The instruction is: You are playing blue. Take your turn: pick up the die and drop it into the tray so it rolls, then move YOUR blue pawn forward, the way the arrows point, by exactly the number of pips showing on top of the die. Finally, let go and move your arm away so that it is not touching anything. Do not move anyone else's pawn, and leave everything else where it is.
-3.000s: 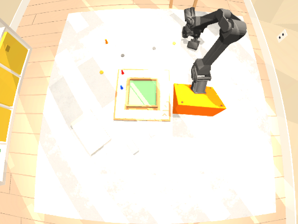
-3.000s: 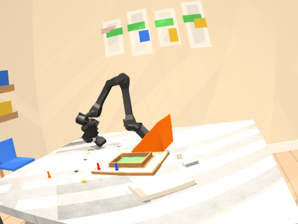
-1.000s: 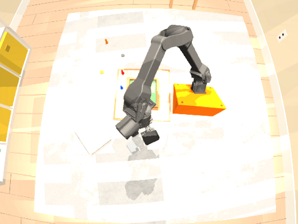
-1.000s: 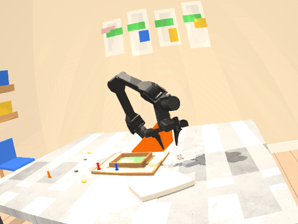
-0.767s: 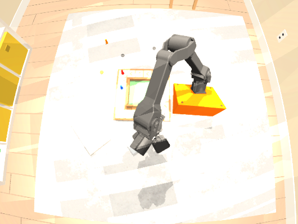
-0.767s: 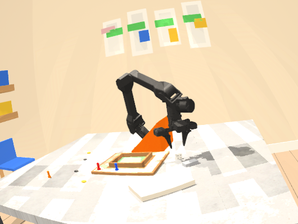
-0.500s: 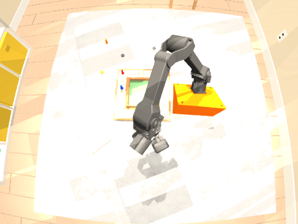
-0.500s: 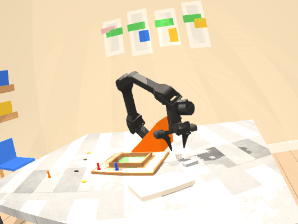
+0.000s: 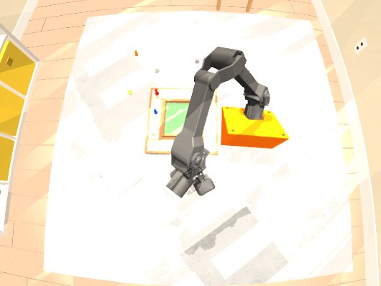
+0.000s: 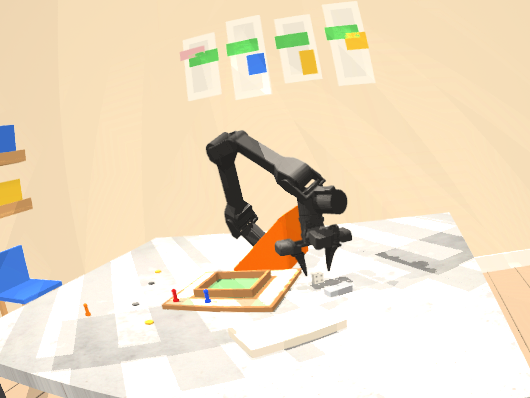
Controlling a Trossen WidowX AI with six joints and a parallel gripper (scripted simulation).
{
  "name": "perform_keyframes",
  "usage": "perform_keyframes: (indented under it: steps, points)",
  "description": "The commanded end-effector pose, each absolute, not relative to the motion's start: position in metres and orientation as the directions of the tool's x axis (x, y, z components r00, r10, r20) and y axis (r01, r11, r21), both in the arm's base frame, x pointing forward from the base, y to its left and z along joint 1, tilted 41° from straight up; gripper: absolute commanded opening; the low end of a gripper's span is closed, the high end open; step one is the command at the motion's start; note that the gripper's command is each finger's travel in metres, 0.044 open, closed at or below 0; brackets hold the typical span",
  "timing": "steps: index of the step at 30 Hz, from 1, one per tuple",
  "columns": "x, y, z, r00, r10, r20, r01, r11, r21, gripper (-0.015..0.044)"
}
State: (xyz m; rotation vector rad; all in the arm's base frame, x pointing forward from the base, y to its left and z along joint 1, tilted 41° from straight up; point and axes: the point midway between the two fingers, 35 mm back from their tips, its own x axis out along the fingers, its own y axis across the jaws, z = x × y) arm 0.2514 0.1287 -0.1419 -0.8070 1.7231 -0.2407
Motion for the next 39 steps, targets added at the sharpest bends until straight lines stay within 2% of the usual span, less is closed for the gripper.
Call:
perform_keyframes:
  steps: [1, 6, 12, 19, 22, 39]
  points:
    - [0.25, 0.123, -0.148, -0.101, -0.631, -0.769, -0.397, 0.735, -0.55, 0.0275]
    - [0.249, 0.119, -0.152, -0.101, -0.631, -0.769, -0.397, 0.735, -0.55, 0.0275]
    - [0.249, 0.119, -0.152, -0.101, -0.631, -0.769, -0.397, 0.735, -0.55, 0.0118]
    - [0.249, 0.119, -0.152, -0.101, -0.631, -0.769, -0.397, 0.735, -0.55, 0.0071]
    - [0.25, 0.123, -0.149, -0.101, -0.631, -0.77, -0.397, 0.735, -0.55, 0.0]
    - [0.25, 0.197, -0.057, -0.104, -0.627, -0.772, -0.399, 0.737, -0.546, 0.0]
